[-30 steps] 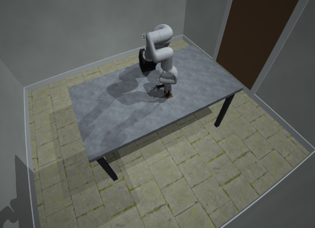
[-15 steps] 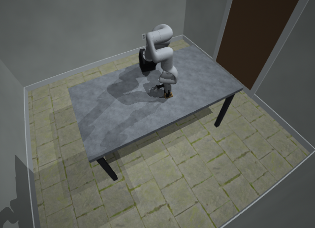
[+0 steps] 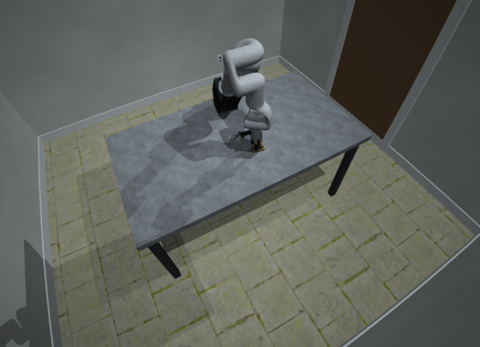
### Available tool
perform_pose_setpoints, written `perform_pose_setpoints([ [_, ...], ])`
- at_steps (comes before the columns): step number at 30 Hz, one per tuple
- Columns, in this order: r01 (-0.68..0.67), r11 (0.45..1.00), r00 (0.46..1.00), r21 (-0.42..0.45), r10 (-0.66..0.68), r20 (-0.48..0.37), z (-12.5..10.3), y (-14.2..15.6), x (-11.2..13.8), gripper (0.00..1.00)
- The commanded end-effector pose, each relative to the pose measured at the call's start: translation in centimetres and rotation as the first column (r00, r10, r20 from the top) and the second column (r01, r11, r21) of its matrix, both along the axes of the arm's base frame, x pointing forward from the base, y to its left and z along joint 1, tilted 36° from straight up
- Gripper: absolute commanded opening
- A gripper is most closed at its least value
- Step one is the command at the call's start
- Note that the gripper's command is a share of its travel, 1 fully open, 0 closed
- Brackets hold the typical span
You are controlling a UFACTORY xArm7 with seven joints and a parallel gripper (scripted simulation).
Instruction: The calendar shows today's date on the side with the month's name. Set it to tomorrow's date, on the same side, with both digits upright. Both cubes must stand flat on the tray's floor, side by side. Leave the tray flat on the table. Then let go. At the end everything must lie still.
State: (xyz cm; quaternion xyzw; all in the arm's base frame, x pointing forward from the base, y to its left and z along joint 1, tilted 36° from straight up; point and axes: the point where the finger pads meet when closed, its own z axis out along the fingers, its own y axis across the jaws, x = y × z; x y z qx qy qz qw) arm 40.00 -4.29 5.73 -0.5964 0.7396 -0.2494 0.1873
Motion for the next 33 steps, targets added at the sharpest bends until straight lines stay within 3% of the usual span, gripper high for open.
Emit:
perform_pose_setpoints([
  [1,0.0,1.0,1.0,-0.001,0.0,0.001,1.7,0.3,-1.1,0.49],
  [14,0.0,1.0,1.0,-0.001,0.0,0.001,6.0,1.1,-4.2,0.49],
  [24,0.0,1.0,1.0,-0.001,0.0,0.001,6.7,1.2,-4.7,0.49],
  [25,0.0,1.0,1.0,-0.001,0.0,0.001,6.7,1.2,-4.7,1.0],
  [33,0.0,1.0,1.0,-0.001,0.0,0.001,6.7,1.2,-4.7,1.0],
])
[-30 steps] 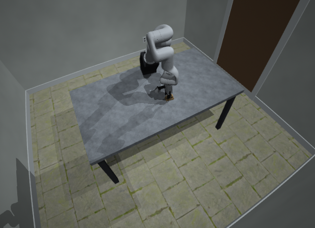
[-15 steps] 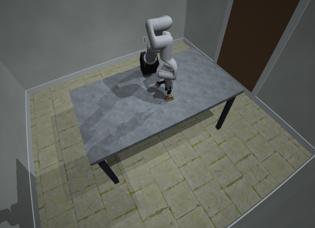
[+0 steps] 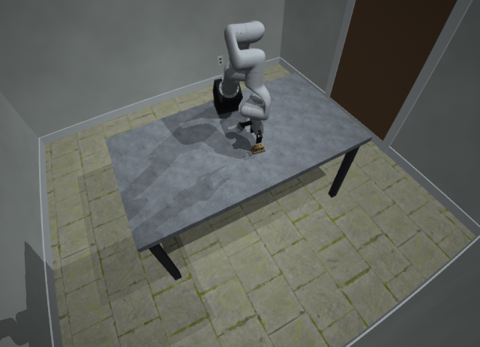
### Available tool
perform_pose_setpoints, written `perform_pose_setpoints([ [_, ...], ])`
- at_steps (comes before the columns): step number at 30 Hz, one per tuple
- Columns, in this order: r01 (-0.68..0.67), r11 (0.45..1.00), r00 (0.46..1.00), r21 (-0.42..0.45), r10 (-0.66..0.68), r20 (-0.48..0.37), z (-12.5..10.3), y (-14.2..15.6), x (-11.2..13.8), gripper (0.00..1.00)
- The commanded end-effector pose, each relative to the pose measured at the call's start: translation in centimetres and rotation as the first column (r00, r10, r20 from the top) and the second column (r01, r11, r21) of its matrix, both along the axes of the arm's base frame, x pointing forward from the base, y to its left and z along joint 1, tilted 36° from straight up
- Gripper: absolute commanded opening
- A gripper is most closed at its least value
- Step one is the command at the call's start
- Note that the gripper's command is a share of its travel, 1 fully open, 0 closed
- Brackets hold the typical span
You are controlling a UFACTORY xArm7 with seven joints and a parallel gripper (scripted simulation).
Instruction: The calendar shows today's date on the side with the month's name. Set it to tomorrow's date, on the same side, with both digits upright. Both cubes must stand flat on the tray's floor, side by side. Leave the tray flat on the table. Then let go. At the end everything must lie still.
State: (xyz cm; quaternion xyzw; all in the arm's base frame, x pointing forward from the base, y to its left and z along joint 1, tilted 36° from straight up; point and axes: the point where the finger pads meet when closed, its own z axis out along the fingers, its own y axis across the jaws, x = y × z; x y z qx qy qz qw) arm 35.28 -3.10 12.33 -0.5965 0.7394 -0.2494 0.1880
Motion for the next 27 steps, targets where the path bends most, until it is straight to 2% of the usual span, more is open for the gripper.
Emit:
perform_pose_setpoints([
  [1,0.001,1.0,1.0,-0.001,-0.001,0.0,0.1,0.0,0.0,1.0],
  [16,0.001,1.0,1.0,-0.001,-0.001,0.0,0.3,0.0,-0.1,1.0],
  [27,0.001,1.0,1.0,-0.001,-0.001,0.0,2.4,0.4,-1.6,1.0],
])
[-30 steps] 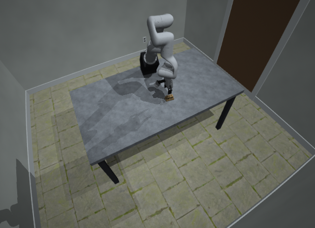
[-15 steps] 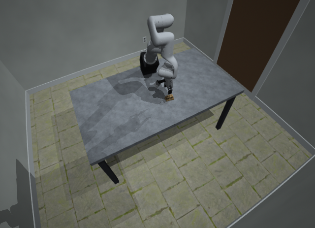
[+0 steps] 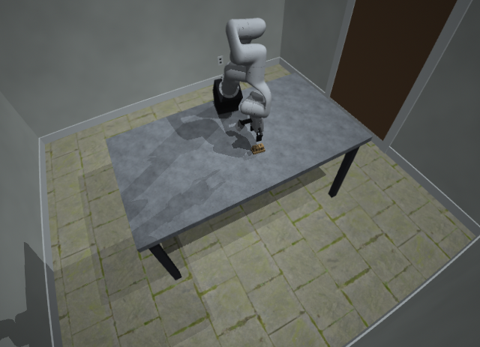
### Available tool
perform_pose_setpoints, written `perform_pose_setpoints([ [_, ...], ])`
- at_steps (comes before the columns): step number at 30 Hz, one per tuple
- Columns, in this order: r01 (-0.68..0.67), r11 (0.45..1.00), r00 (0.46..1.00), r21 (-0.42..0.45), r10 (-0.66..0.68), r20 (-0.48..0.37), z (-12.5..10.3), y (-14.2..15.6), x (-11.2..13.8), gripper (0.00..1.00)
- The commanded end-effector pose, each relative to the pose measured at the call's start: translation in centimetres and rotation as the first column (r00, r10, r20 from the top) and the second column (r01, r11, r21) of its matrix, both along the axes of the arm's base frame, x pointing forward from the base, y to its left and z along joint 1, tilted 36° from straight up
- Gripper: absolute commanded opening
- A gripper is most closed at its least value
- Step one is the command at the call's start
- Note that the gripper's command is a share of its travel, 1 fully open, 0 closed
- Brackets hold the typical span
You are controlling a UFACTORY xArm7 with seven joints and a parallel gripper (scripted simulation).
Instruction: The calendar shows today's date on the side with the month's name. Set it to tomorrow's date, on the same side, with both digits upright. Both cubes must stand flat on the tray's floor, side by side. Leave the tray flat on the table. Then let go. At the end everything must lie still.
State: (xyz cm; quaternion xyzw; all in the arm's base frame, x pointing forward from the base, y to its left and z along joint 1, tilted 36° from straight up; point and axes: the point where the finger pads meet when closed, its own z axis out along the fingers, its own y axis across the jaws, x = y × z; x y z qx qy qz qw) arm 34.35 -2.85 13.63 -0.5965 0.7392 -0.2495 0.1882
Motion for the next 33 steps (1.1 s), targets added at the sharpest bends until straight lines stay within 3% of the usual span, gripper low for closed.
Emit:
perform_pose_setpoints([
  [1,0.001,1.0,1.0,-0.001,-0.001,0.0,1.4,0.2,-0.9,1.0],
  [12,0.001,1.0,1.0,-0.001,-0.001,0.0,4.2,0.7,-2.9,1.0],
  [33,0.001,1.0,1.0,-0.001,-0.001,0.0,4.4,0.8,-3.0,1.0],
])
